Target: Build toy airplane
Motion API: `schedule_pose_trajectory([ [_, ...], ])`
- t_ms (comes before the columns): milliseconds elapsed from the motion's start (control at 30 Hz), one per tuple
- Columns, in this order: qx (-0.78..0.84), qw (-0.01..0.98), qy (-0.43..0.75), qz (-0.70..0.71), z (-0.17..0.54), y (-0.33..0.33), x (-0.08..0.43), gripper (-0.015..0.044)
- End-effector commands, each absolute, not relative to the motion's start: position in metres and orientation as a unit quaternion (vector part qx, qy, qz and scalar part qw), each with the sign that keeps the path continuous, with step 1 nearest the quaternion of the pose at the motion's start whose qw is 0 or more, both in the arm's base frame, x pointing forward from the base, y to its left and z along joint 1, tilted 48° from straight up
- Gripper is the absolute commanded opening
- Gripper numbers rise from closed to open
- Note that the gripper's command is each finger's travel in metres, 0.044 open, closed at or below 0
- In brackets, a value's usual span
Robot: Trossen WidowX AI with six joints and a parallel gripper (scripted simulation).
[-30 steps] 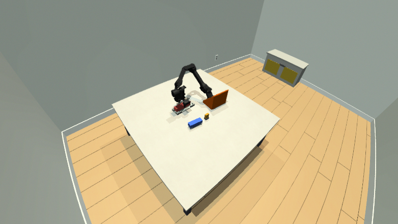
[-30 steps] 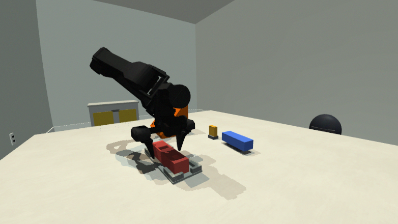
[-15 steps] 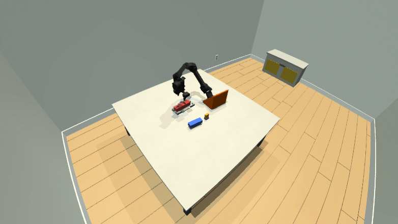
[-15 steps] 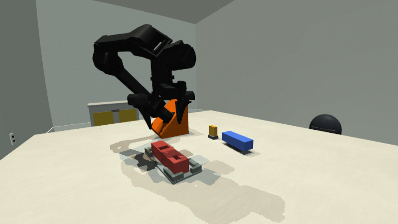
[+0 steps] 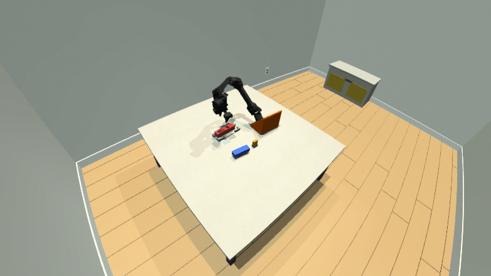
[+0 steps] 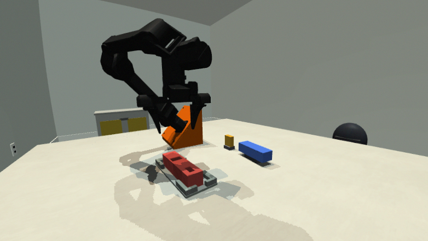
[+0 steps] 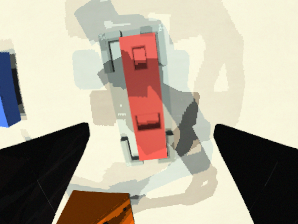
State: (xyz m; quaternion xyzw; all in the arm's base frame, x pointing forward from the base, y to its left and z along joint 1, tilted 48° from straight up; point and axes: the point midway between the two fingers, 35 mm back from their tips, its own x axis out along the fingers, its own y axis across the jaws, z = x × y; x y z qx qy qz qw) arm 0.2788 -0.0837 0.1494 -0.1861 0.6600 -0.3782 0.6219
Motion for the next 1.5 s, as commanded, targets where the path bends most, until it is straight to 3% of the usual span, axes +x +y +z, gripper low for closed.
schedule_pose_trajectory([
  [0,-0.179,0.621,0.659,-0.386,0.146,-0.083,0.28,0.044],
  [333,-0.173,0.626,0.66,-0.378,0.041,0.002,0.344,0.044],
  [600,-0.174,0.624,0.658,-0.383,-0.06,0.071,0.349,0.044],
  [1467,-0.175,0.624,0.658,-0.384,-0.098,0.037,0.34,0.044],
])
